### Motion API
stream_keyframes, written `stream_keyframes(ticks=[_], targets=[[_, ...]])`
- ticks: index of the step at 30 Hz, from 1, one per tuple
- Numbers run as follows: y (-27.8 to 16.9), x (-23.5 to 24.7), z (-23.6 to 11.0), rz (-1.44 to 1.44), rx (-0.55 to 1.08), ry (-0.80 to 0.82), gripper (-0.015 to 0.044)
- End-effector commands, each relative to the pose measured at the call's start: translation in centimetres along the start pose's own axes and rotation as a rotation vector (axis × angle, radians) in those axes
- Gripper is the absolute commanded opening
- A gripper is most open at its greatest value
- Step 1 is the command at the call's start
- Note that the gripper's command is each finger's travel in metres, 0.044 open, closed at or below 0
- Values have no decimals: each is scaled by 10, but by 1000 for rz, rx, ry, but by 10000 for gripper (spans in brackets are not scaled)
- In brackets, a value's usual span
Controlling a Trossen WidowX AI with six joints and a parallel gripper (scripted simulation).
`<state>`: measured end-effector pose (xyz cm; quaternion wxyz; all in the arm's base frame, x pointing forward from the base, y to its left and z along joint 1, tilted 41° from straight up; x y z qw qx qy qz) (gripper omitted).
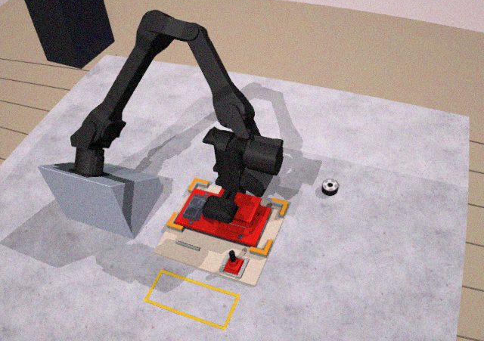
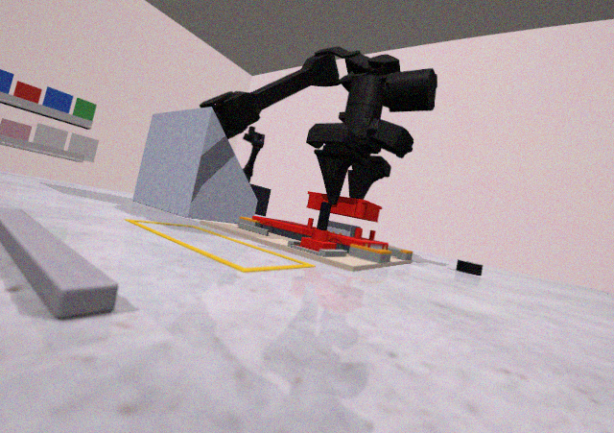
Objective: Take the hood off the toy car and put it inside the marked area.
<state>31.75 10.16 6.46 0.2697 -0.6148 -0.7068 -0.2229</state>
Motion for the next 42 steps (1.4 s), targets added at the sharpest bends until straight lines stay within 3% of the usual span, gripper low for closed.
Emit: stream_keyframes(ticks=[1,7,10,42], targets=[[2,1,-13,-6,-11,-1,0],[1,1,-43,-6,-11,-2,0],[2,-5,-36,2,-7,0,0],[-13,-190,-46,3,-11,-22,0]])
Point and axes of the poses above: the point midway between the two fingers, 35 mm back from their tips, its own z axis out along the fingers, its own x axis across the jaws, y = z × x, the point moved 7 cm from there along -z, back along the fingers, and after that the axes turned 1 degree about z, right-handed, at the moved point
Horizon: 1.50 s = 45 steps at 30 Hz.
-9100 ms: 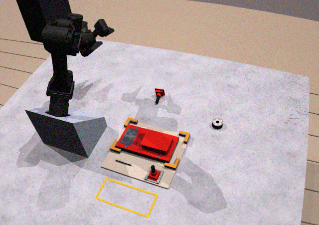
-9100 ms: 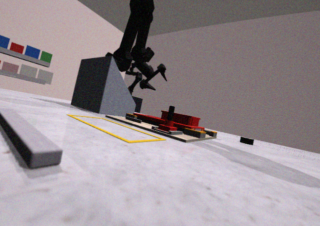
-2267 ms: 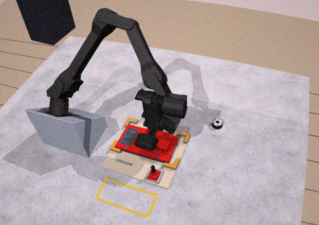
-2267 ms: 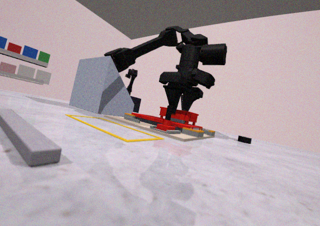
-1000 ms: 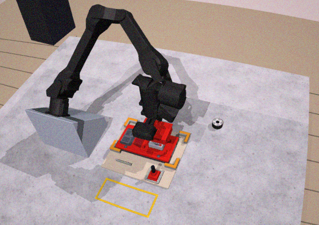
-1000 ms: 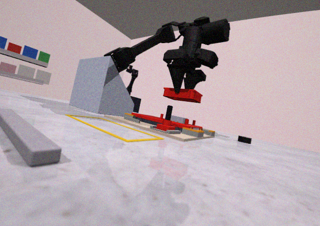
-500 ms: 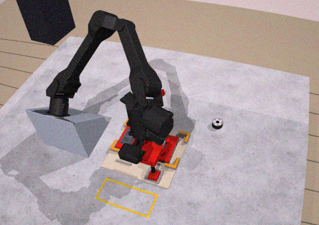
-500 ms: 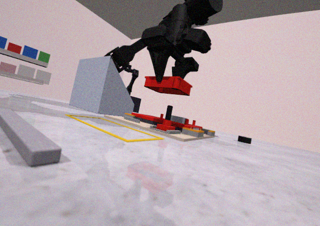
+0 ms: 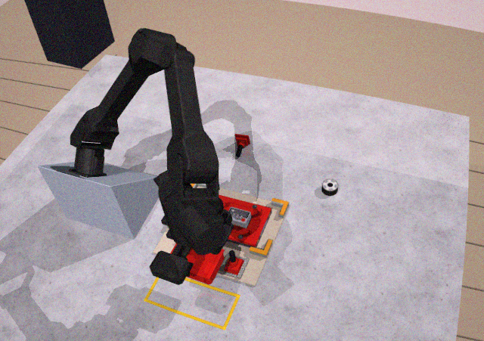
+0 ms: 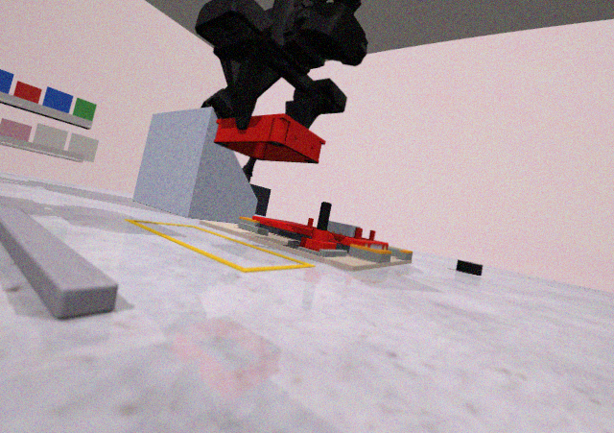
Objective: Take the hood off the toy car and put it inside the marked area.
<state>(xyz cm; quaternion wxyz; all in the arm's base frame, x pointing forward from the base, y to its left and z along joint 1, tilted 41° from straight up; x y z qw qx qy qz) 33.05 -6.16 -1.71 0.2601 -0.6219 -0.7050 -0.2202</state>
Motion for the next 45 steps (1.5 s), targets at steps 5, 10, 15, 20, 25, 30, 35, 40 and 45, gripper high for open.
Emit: stream_keyframes(ticks=[5,10,15,20,25,30,35,40,45], targets=[[-12,-36,1,-16,1,5,0],[-12,-37,2,-16,1,5,0],[-11,-37,6,-16,1,5,0],[-11,-37,10,-16,1,5,0],[-11,-37,14,-16,1,5,0],[-11,-37,18,-16,1,4,0],[-10,-37,22,-16,0,4,0],[-10,-37,26,-16,0,5,0],[-10,-37,30,-16,0,5,0]])
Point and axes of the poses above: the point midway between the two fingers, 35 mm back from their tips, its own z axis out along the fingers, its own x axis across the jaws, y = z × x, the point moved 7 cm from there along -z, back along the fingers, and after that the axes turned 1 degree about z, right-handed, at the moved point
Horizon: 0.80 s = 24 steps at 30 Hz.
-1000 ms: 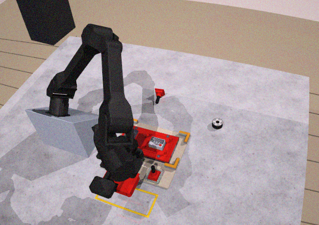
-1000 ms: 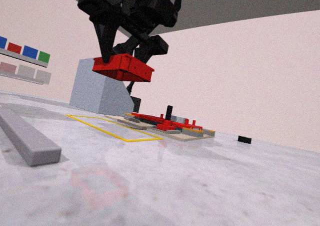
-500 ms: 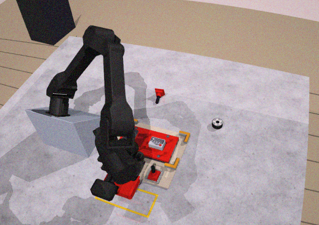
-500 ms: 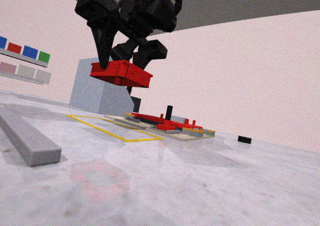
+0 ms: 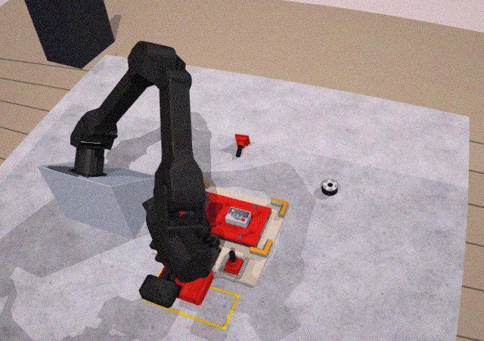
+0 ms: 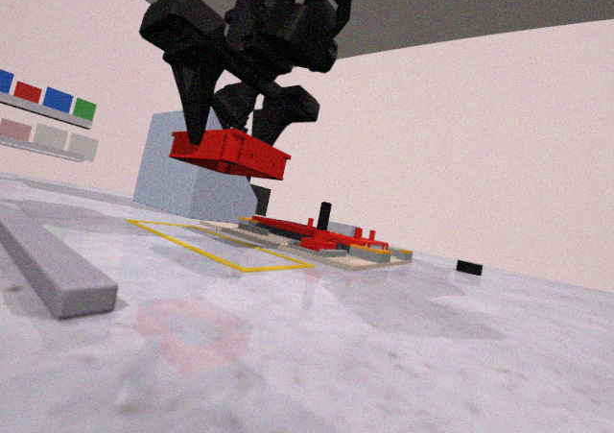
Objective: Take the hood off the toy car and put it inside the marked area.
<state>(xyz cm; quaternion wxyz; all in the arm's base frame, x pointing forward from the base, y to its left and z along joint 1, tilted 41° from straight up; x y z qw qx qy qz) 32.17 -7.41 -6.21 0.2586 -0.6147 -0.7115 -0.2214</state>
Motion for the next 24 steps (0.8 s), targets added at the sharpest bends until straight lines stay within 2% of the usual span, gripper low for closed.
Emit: stream_keyframes(ticks=[1,24], targets=[[0,0,3,4,-3,5,0],[0,1,21,4,-3,6,0]])
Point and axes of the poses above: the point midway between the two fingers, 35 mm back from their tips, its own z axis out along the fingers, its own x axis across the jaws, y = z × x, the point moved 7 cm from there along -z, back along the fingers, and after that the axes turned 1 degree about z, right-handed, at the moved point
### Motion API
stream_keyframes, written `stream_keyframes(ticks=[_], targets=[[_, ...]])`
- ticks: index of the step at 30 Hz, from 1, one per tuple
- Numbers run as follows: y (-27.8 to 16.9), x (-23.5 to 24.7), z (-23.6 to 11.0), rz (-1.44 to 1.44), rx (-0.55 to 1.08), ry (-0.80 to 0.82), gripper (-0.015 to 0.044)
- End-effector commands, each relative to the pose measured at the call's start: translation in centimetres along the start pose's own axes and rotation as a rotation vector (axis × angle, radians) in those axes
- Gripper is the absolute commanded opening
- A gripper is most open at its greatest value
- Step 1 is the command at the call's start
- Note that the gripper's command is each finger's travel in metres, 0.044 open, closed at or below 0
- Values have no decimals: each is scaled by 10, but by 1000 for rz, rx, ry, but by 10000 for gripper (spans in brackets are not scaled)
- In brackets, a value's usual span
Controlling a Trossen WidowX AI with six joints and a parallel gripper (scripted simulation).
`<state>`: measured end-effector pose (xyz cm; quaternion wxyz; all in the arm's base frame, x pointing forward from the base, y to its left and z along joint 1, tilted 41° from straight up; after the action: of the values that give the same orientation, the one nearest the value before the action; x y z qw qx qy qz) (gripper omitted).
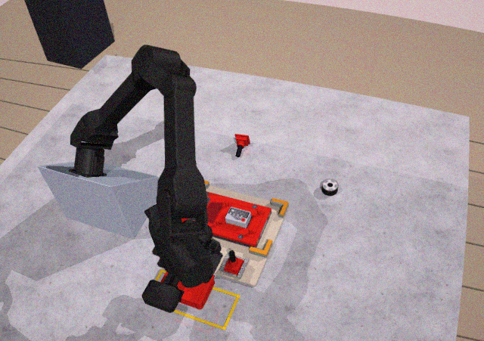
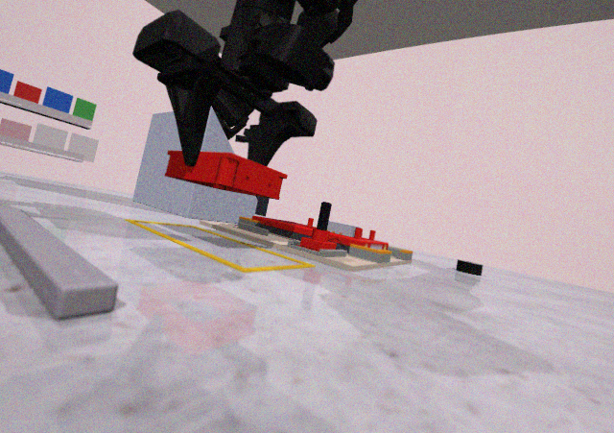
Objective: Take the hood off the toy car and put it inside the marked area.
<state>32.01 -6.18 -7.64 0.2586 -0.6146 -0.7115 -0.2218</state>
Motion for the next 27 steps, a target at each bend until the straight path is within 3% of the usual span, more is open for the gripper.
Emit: stream_keyframes(ticks=[1,27], targets=[[-1,0,3,4,-2,6,0],[-2,1,23,4,-2,8,0]])
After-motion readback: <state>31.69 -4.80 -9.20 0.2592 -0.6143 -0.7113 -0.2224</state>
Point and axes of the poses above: the point midway between the two fingers, 35 mm back from their tips, its own z axis out along the fingers, its own x axis across the jaws, y = z × x, the point moved 7 cm from there along -z, back along the fingers, and after that the axes turned 1 degree about z, right-handed, at the moved point
